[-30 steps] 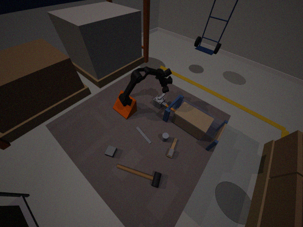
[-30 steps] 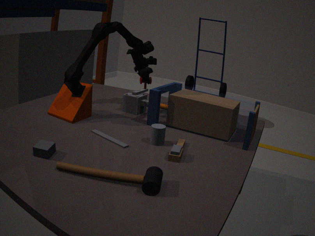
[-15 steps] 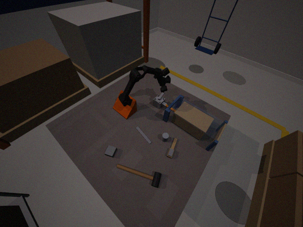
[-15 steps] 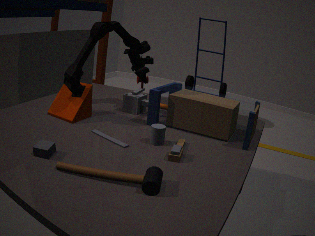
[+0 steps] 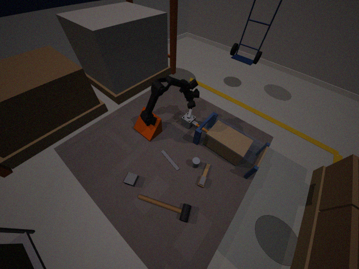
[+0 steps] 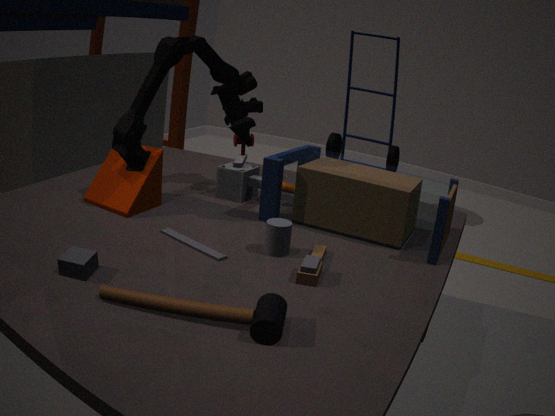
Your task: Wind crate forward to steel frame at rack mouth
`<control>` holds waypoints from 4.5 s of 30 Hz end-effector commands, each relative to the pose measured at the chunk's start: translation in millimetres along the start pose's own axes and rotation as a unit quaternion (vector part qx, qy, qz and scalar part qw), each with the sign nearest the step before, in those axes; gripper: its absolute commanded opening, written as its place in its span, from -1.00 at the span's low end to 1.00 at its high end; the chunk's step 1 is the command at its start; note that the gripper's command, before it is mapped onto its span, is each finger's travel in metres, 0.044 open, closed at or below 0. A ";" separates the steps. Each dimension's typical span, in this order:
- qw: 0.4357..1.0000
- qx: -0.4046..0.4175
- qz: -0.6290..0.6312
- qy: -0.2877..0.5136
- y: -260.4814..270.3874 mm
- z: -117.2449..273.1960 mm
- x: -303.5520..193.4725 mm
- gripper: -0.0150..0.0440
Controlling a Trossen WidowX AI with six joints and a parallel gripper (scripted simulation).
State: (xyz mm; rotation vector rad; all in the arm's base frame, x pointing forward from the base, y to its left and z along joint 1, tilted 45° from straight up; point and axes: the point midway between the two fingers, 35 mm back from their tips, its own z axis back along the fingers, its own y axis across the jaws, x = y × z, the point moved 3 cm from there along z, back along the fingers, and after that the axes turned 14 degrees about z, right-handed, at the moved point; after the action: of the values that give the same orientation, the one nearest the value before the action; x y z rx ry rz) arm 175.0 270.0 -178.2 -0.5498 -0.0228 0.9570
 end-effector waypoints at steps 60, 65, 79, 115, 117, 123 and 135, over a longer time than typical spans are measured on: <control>1.000 0.006 0.008 0.012 9.4 35.5 -82.5 -0.49; 1.000 0.006 0.008 0.013 6.9 37.7 -87.9 -0.49; 1.000 0.006 0.009 0.013 -2.8 43.5 -103.0 -0.49; 1.000 0.004 0.009 0.015 -56.1 53.8 -138.4 -0.49; 1.000 0.004 0.009 0.015 -58.8 53.9 -139.2 -0.49; 1.000 0.003 0.009 0.015 -66.8 53.8 -141.0 -0.49; 1.000 0.002 0.009 0.016 -83.2 52.9 -143.1 -0.49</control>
State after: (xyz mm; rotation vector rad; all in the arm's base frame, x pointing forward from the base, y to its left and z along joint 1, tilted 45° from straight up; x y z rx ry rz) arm 133.6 153.0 -67.5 -0.5264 0.0233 0.9680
